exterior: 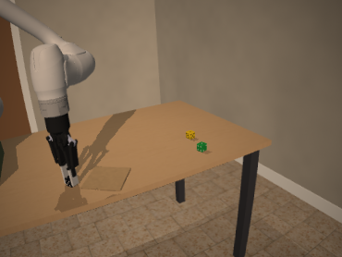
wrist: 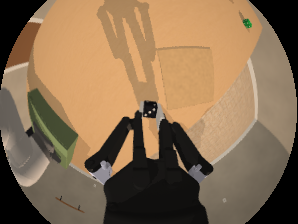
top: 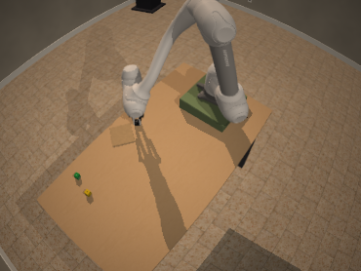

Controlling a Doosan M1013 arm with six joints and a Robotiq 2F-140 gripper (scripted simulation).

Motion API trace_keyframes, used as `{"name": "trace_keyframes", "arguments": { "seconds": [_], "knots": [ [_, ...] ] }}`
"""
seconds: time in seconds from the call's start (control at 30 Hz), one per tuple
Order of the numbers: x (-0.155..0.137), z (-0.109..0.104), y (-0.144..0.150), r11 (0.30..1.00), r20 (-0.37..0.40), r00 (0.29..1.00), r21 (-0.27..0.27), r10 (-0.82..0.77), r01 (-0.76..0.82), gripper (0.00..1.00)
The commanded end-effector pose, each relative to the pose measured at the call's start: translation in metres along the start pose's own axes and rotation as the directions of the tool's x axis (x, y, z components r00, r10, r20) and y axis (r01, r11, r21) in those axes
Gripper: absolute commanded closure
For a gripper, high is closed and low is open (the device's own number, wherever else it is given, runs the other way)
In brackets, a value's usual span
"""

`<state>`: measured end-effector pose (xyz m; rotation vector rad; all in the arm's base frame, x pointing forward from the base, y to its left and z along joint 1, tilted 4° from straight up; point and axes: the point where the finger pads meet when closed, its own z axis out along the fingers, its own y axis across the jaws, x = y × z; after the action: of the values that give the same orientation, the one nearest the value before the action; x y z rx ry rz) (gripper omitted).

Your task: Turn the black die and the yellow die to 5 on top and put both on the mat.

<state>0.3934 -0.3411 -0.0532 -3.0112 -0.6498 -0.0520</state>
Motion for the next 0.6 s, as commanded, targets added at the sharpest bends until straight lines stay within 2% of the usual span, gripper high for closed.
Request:
{"name": "trace_keyframes", "arguments": {
  "seconds": [0.0,0.33,0.57],
  "knots": [
    [0.003,0.002,-0.002,1.0,-0.003,1.0,0.002,-0.004,0.004,0.76],
    [0.003,0.002,-0.002,1.0,-0.003,1.0,0.002,-0.004,0.004,0.76],
    [0.003,-0.012,-0.002,1.0,-0.003,1.0,0.002,-0.004,0.004,0.76]
  ]
}}
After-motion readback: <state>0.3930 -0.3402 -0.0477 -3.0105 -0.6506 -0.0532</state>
